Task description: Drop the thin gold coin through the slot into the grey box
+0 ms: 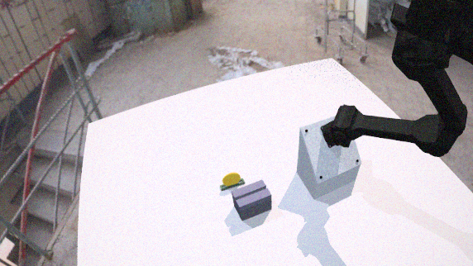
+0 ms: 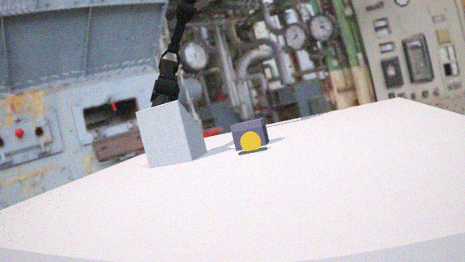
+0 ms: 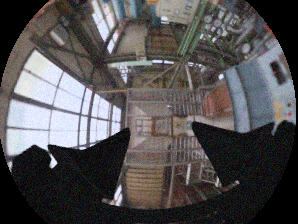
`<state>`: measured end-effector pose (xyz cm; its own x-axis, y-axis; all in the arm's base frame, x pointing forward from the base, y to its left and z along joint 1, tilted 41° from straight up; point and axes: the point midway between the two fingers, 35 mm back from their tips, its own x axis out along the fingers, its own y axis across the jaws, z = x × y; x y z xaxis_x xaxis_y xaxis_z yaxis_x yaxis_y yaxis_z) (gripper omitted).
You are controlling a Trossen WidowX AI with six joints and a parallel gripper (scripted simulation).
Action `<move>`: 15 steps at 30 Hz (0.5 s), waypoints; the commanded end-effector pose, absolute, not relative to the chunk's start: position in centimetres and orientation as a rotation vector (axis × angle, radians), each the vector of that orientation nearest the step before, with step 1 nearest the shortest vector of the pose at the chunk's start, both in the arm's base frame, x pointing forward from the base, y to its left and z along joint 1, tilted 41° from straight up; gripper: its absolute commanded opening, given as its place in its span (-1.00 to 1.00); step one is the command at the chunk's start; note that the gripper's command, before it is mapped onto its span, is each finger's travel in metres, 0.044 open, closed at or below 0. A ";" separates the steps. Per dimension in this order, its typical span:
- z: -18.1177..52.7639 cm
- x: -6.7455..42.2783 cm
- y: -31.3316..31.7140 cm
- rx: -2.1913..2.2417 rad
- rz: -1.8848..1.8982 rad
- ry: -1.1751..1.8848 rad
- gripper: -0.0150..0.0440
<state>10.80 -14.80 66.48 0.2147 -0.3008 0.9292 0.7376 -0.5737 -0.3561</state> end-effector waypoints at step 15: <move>55.9 24.8 -24.8 -1.418 -1.043 -0.114 0.05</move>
<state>21.96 -23.44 58.75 0.5112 -0.4975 0.7008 0.6853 -0.2562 -0.6818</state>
